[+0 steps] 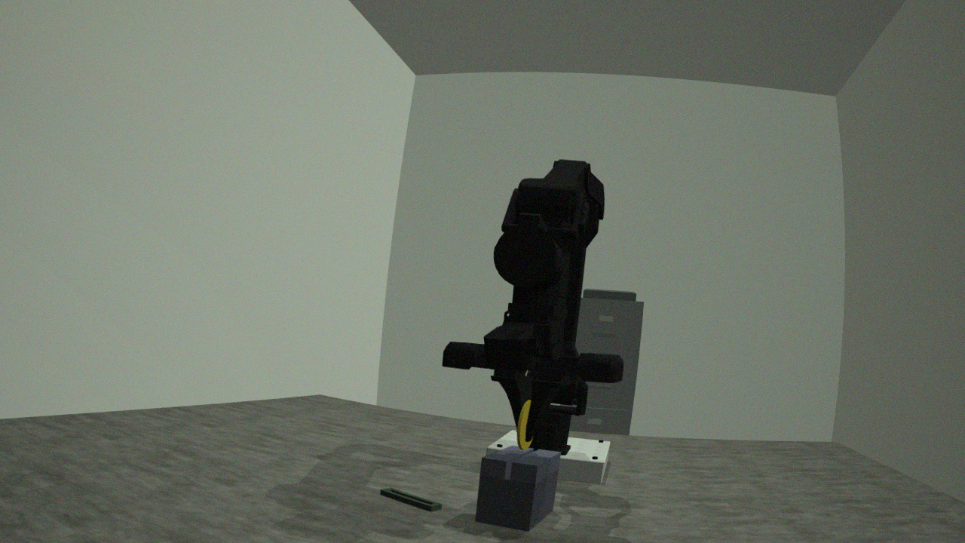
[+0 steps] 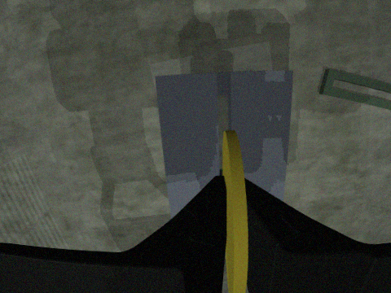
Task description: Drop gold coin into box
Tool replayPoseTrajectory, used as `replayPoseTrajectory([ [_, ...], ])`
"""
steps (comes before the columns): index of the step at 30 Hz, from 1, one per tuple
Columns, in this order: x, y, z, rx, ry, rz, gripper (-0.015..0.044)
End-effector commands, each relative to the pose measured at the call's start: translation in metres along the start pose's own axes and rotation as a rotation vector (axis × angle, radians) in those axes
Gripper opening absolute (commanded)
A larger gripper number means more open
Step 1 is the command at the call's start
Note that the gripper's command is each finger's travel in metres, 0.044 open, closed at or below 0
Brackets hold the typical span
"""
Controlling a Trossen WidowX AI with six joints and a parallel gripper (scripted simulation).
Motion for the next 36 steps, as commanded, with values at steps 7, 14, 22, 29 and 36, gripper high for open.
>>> replayPoseTrajectory([
  [7,-0.001,0.006,0.000,0.000,0.004,0.004,0.0000],
  [14,0.000,0.004,0.000,0.000,0.000,0.000,0.0161],
  [22,0.000,0.004,0.000,0.000,0.000,0.000,0.0161],
  [29,0.000,-0.014,0.000,0.000,0.000,0.001,0.0344],
  [36,-0.004,-0.057,0.000,-0.001,0.002,0.011,0.0440],
])
Point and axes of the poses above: the point midway between the two fingers, 35 mm back from their tips, its own y axis out along the fingers, its own z axis across the jaws, x = y × z, the point moved 9 cm from there along -y, back along the fingers, and after that the axes turned 2 degrees about -y, right-handed, at the moved point
